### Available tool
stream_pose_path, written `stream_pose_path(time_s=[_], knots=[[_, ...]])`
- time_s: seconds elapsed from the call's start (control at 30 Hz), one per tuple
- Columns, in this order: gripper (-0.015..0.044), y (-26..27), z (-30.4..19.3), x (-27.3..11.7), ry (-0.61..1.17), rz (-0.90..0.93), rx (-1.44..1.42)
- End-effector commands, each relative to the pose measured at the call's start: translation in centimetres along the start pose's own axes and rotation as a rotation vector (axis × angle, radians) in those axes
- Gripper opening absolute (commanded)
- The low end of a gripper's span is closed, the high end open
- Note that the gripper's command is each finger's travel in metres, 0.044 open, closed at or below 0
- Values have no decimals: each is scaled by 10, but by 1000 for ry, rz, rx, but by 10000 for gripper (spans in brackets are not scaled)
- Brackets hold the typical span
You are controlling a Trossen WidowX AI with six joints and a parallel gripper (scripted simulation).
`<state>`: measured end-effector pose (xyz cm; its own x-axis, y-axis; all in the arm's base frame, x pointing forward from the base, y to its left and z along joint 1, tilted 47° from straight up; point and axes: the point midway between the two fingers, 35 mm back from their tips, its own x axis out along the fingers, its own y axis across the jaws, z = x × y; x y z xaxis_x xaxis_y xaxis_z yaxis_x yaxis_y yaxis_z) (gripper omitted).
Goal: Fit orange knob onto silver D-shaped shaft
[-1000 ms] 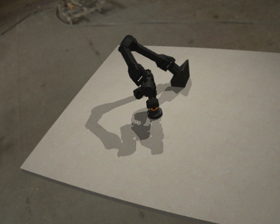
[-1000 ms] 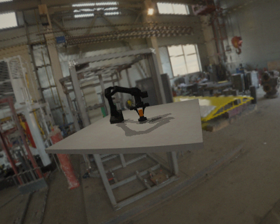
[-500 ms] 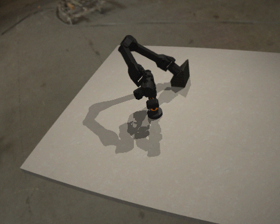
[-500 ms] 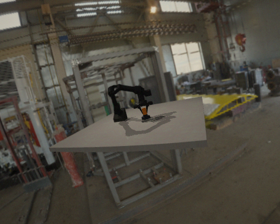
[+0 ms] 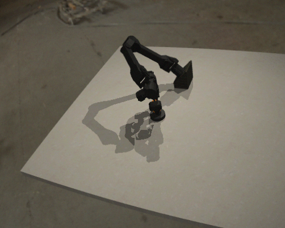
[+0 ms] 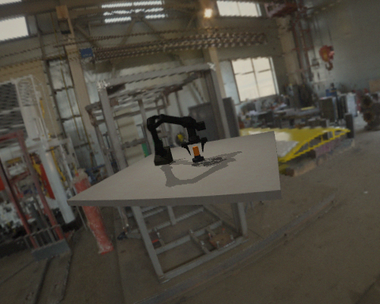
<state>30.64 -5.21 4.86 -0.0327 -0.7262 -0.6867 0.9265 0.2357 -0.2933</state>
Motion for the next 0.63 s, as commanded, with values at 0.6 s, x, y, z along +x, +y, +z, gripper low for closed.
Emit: stream_pose_path(time_s=[0.6], knots=[[440,3,0,-97,4,0,-1]])
